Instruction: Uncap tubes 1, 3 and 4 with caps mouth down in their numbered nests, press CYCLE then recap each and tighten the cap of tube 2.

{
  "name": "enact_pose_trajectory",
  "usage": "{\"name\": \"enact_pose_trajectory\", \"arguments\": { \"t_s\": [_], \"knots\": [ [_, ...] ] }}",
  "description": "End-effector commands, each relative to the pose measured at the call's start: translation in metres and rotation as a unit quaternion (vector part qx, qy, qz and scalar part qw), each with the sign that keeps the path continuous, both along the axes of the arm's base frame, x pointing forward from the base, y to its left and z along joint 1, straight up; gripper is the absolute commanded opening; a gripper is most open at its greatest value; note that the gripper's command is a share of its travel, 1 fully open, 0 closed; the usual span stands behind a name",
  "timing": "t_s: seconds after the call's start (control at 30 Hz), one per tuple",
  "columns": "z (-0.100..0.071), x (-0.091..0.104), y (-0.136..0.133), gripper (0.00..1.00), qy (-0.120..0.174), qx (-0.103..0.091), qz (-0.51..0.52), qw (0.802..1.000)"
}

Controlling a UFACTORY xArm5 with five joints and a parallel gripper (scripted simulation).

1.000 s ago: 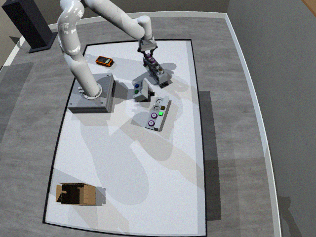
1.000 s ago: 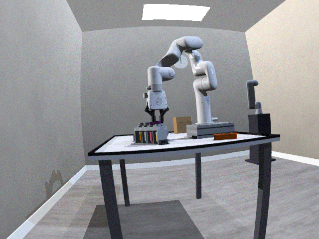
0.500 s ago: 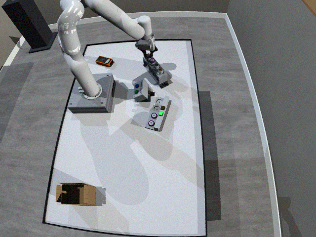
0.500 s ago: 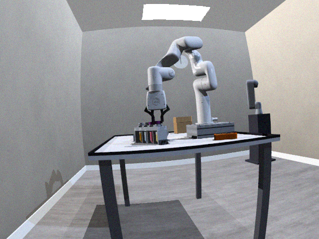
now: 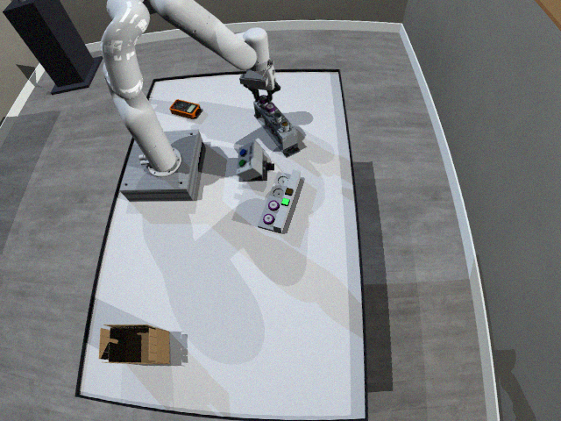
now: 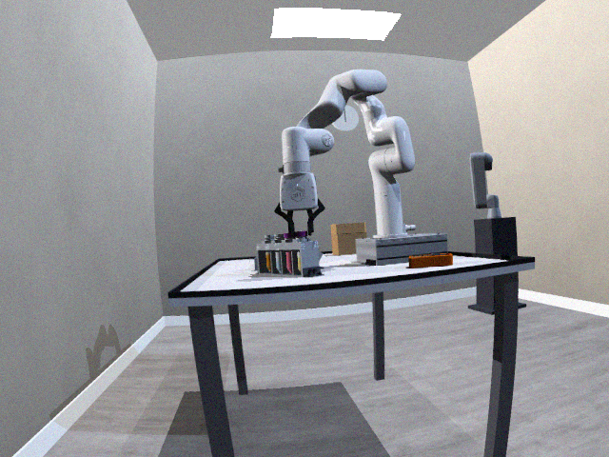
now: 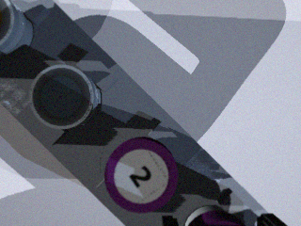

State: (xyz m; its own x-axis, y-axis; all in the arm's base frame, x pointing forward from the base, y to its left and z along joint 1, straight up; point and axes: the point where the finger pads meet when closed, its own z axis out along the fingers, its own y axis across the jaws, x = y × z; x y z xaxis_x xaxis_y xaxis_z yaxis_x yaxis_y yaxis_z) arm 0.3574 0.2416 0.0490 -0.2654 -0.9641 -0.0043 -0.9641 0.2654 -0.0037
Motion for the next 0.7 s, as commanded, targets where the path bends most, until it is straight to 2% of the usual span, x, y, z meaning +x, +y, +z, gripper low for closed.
{"name": "enact_pose_trajectory", "arguments": {
  "t_s": [0.0, 0.13, 0.3, 0.37, 0.4, 0.67],
  "knots": [
    [0.0016, 0.0011, 0.0008, 0.46, -0.001, 0.001, 0.121, 0.993],
    [0.0016, 0.0011, 0.0008, 0.46, -0.002, 0.001, 0.193, 0.981],
    [0.0016, 0.0011, 0.0008, 0.46, -0.002, 0.0, 0.29, 0.957],
    [0.0016, 0.0011, 0.0008, 0.46, -0.002, 0.0, 0.29, 0.957],
    [0.0016, 0.0011, 0.0008, 0.46, -0.003, 0.0, 0.339, 0.941],
    [0.0016, 0.0011, 0.0008, 0.46, -0.003, -0.001, 0.482, 0.876]
  ]
}}
